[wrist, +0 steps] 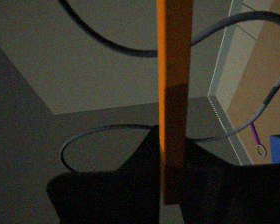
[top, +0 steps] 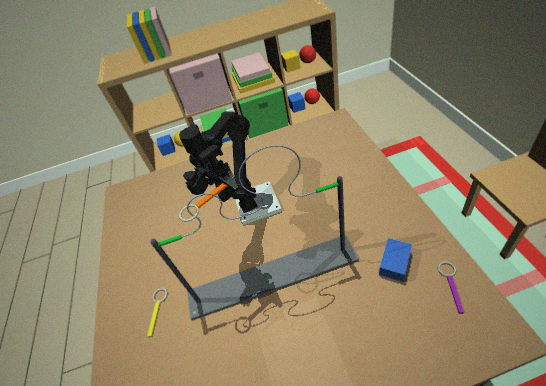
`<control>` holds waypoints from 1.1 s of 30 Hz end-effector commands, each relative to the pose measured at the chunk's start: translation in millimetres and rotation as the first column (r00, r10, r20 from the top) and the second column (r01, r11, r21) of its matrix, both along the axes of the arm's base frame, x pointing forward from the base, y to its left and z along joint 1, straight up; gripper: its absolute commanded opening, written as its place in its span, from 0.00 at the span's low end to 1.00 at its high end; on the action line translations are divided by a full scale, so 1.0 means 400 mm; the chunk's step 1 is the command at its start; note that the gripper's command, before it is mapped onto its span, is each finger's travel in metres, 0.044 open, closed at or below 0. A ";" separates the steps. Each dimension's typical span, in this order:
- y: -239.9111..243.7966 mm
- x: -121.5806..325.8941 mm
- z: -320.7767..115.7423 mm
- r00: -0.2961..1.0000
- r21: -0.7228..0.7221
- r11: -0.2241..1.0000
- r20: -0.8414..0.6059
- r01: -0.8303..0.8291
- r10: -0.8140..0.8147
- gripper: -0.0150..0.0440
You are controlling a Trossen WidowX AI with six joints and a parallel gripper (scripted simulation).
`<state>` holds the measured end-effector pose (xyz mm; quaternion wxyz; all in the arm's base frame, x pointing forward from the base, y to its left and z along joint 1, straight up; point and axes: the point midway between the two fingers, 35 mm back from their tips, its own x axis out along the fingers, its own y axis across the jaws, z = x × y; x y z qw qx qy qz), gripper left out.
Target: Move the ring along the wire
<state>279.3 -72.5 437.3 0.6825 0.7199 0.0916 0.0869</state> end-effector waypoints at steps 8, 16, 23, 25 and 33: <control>-0.001 0.001 -0.043 0.999 -0.244 0.970 -0.046 -0.009 -0.002 0.00; -0.011 -0.001 -0.078 0.997 -0.414 0.910 -0.081 -0.018 -0.018 0.00; -0.024 -0.003 -0.107 0.993 -0.552 0.833 -0.110 -0.030 -0.037 0.00; -0.028 -0.005 -0.114 0.992 -0.587 0.809 -0.119 -0.037 -0.041 0.00; -0.049 -0.031 -0.131 0.981 -0.687 0.715 -0.192 -0.129 -0.007 0.00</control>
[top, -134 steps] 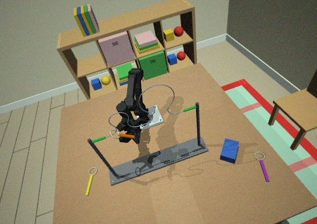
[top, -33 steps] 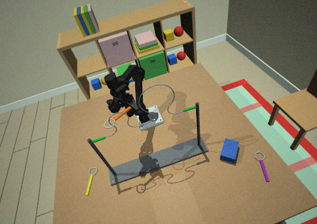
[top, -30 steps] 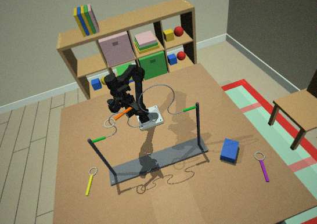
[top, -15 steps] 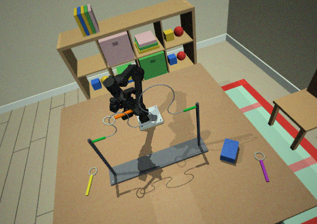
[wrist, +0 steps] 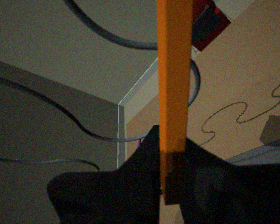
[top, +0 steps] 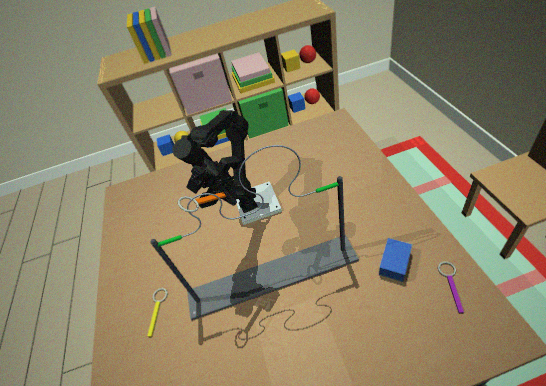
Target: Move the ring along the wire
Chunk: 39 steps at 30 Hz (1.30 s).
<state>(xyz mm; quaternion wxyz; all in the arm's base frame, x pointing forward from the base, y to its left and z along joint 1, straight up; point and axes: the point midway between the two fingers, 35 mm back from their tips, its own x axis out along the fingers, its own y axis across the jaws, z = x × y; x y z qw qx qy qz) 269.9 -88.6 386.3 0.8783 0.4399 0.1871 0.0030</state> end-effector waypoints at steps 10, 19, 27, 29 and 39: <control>-0.041 -0.015 -0.033 0.997 -0.286 0.958 -0.079 -0.030 0.008 0.00; -0.074 -0.021 -0.052 0.993 -0.474 0.880 -0.117 -0.037 -0.021 0.00; -0.106 -0.027 -0.063 0.988 -0.625 0.779 -0.144 -0.049 -0.053 0.00; -0.114 -0.029 -0.065 0.987 -0.660 0.750 -0.150 -0.053 -0.062 0.00; -0.157 -0.036 -0.068 0.979 -0.811 0.581 -0.170 -0.076 -0.109 0.00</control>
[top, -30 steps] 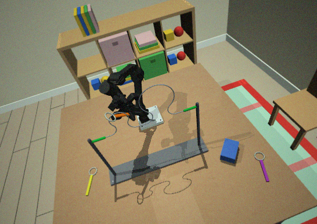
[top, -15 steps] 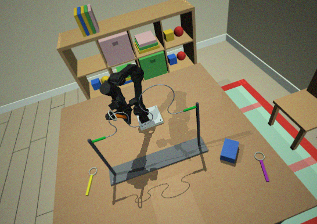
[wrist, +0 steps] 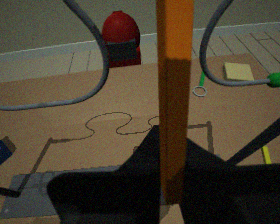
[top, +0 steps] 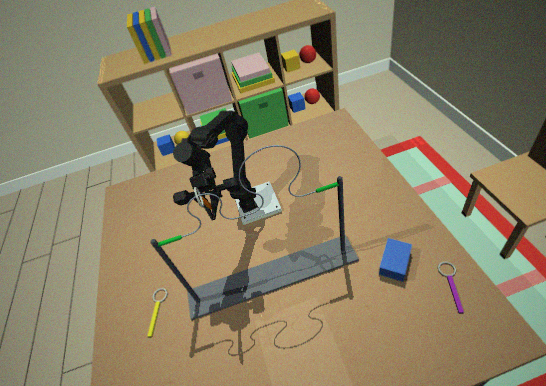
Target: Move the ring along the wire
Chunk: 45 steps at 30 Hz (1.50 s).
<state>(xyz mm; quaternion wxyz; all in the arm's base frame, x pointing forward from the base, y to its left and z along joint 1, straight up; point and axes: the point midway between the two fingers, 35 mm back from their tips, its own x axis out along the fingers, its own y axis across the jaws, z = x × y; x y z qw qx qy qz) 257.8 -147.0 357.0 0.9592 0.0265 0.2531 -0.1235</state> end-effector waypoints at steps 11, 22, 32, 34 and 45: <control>-0.057 -0.015 0.014 0.999 -0.327 0.945 -0.047 0.006 -0.023 0.00; -0.099 -0.023 0.034 0.996 -0.554 0.832 -0.079 -0.003 -0.049 0.00; -0.132 -0.030 0.061 0.992 -0.729 0.684 -0.101 -0.021 -0.077 0.00; -0.138 -0.031 0.067 0.991 -0.760 0.650 -0.105 -0.026 -0.083 0.00; -0.165 -0.036 0.106 0.986 -0.897 0.439 -0.120 -0.057 -0.118 0.00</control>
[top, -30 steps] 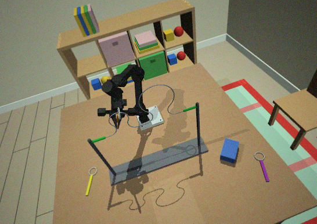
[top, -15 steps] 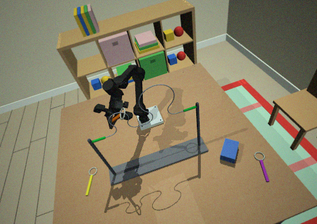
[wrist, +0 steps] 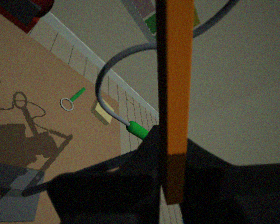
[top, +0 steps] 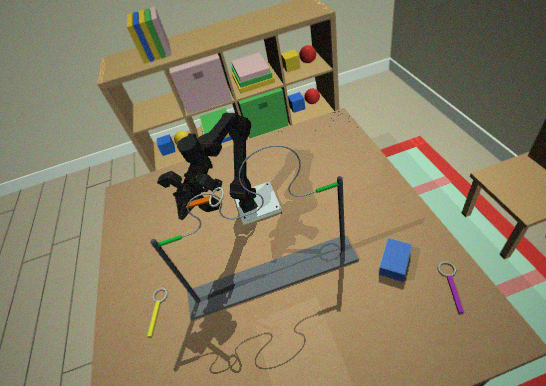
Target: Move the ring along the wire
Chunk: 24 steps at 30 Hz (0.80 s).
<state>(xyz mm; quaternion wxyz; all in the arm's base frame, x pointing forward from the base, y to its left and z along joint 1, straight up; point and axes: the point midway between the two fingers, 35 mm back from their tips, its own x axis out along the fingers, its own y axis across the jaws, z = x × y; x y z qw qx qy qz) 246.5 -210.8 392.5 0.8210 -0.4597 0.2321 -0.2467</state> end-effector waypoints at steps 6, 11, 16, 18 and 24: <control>-0.016 -0.010 0.041 1.000 -0.213 0.977 -0.027 0.008 -0.014 0.00; -0.022 -0.012 0.062 0.999 -0.323 0.946 -0.045 0.005 -0.020 0.00; -0.025 -0.013 0.083 0.998 -0.428 0.904 -0.062 -0.001 -0.028 0.00; -0.026 -0.013 0.092 0.997 -0.468 0.884 -0.068 -0.004 -0.032 0.00; -0.026 -0.013 0.116 0.995 -0.579 0.816 -0.086 -0.014 -0.044 0.00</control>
